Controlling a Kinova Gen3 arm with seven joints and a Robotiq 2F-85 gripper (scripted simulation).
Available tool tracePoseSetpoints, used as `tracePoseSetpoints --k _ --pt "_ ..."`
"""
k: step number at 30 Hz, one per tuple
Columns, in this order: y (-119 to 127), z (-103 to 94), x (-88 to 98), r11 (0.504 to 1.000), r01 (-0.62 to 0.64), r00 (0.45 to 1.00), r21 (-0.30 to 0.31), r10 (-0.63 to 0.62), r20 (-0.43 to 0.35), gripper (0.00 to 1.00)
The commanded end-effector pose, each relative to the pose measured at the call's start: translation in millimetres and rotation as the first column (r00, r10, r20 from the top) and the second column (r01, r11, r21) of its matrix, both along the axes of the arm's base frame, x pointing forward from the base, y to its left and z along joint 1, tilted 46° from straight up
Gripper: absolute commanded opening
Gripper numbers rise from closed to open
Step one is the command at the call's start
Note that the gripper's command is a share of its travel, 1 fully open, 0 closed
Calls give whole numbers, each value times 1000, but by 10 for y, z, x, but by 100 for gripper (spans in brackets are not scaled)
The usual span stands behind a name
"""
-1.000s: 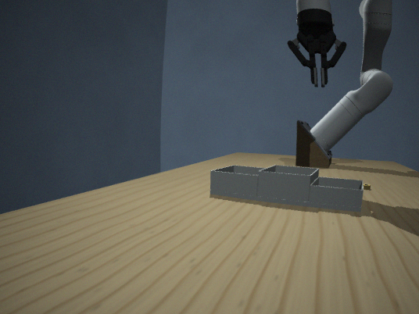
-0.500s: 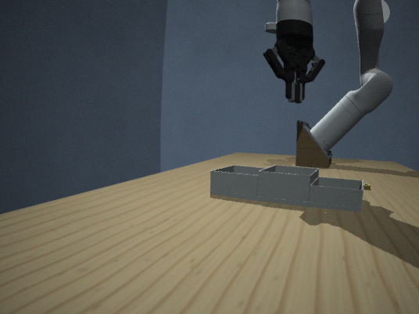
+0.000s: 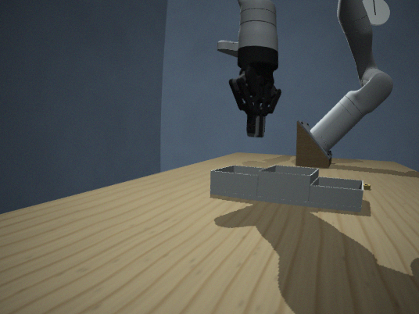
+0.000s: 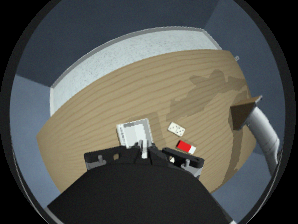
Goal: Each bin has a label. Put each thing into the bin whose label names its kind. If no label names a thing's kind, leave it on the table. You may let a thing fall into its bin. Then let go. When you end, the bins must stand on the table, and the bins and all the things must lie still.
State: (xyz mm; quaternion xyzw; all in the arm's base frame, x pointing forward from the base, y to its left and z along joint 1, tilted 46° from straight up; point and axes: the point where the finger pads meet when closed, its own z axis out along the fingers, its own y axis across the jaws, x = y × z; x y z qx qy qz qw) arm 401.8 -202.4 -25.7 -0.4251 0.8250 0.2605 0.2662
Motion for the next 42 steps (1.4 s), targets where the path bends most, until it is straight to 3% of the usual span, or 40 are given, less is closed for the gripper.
tracePoseSetpoints --k 1,6,8,14,23,25,32,39,42 --pt "87 -150 46 997 -81 994 10 80 70 9" --pt "87 -150 46 966 -248 939 -70 258 226 9" --pt "87 -150 46 966 -248 939 -70 258 226 9" --pt "87 -150 46 887 -416 800 -198 461 383 9" --pt "87 -150 46 699 -572 471 -430 709 525 9" --pt "87 -150 46 699 -572 471 -430 709 525 9" --pt "87 -149 46 515 -595 153 -617 826 542 9" --pt "87 -149 46 328 -533 -170 -780 861 479 9" --pt "87 -149 46 328 -533 -170 -780 861 479 9"
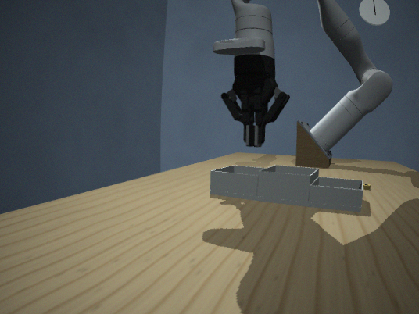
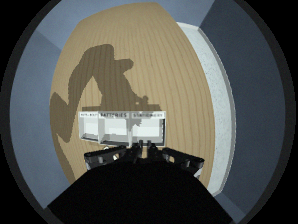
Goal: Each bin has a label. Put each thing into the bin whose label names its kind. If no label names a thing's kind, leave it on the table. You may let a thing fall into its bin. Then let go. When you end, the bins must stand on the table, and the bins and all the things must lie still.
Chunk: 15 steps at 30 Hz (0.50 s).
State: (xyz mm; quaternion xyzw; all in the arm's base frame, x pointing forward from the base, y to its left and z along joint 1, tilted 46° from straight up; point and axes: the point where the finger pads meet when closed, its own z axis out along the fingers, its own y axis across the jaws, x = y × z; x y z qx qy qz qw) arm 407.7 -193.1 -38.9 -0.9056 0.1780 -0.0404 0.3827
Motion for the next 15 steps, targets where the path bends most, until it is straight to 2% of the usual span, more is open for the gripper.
tracePoseSetpoints --k 1,15 --pt "-6 -18 -13 1000 4 1000 7 -4 0 9" --pt "230 -260 61 1000 4 1000 7 -4 0 9"
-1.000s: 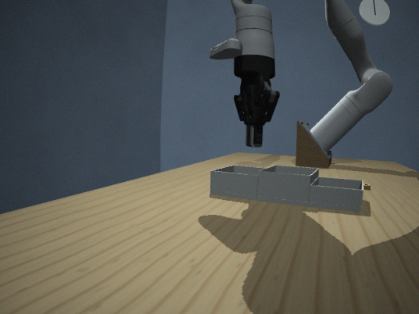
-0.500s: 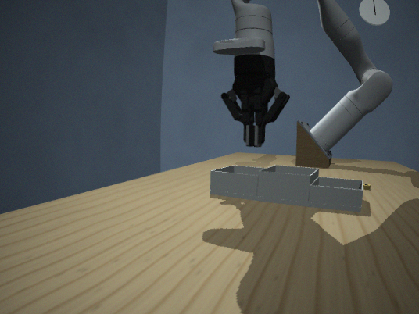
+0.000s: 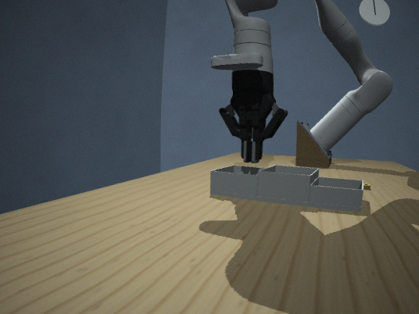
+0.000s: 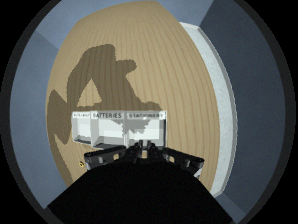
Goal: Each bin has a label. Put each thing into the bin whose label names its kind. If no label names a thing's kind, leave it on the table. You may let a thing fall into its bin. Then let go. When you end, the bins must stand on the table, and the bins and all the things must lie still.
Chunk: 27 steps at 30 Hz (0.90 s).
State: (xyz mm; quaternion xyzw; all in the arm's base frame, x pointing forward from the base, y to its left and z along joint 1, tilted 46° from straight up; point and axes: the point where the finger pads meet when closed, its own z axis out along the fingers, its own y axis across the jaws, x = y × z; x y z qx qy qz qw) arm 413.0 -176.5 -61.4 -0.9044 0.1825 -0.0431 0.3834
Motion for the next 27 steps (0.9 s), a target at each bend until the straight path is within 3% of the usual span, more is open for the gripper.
tracePoseSetpoints --k 1,11,27 --pt "65 -35 8 1000 -6 1000 6 6 -1 9" --pt "229 -202 59 1000 -6 1000 6 6 -1 9" --pt "233 -207 61 1000 -6 1000 6 6 -1 9"
